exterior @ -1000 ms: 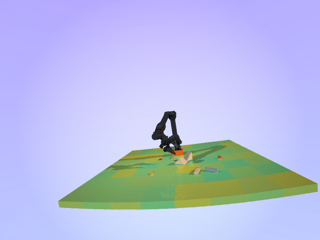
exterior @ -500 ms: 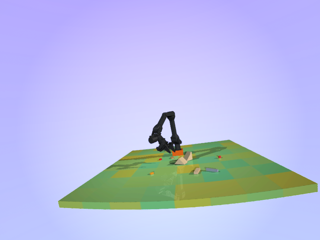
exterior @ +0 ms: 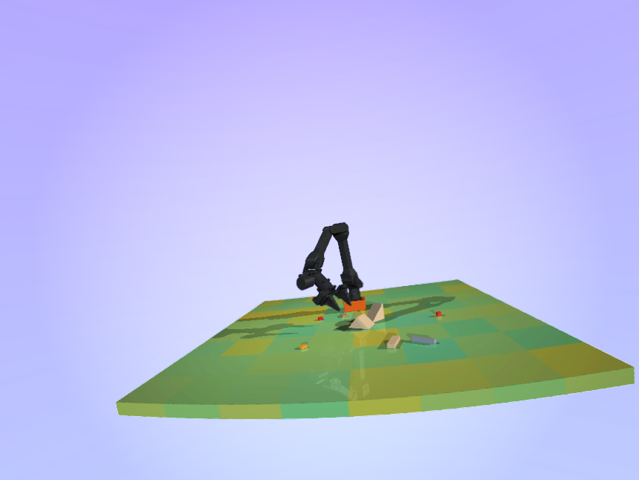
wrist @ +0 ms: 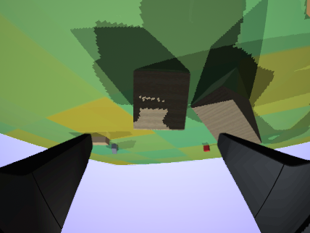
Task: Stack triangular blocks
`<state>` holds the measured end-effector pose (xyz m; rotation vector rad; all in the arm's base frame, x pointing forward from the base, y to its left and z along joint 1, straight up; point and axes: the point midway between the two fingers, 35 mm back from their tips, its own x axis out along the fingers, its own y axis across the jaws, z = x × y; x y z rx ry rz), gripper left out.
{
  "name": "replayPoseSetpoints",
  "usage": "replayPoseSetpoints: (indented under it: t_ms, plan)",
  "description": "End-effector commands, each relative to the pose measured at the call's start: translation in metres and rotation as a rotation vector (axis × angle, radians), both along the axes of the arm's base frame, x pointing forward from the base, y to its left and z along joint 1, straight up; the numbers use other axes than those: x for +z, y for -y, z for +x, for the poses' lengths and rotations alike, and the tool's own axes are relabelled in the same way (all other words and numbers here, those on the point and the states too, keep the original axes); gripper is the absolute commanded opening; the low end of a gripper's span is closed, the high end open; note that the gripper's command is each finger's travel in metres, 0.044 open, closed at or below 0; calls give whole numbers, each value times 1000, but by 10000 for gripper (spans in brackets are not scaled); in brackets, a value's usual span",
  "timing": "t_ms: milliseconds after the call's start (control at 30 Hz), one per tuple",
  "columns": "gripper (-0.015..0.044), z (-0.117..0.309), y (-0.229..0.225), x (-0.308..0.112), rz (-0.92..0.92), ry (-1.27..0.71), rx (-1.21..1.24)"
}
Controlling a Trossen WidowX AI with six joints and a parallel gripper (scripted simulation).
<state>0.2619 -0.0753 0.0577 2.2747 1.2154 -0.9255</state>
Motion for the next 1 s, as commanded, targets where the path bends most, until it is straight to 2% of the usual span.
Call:
replayPoseSetpoints:
  t_ms: [0, 300, 967]
  plan:
    - [440, 9, -16, -21, 13, -17, 4]
    - [440, 31, -56, -64, 22, -11, 4]
    - [440, 31, -60, -64, 23, -11, 4]
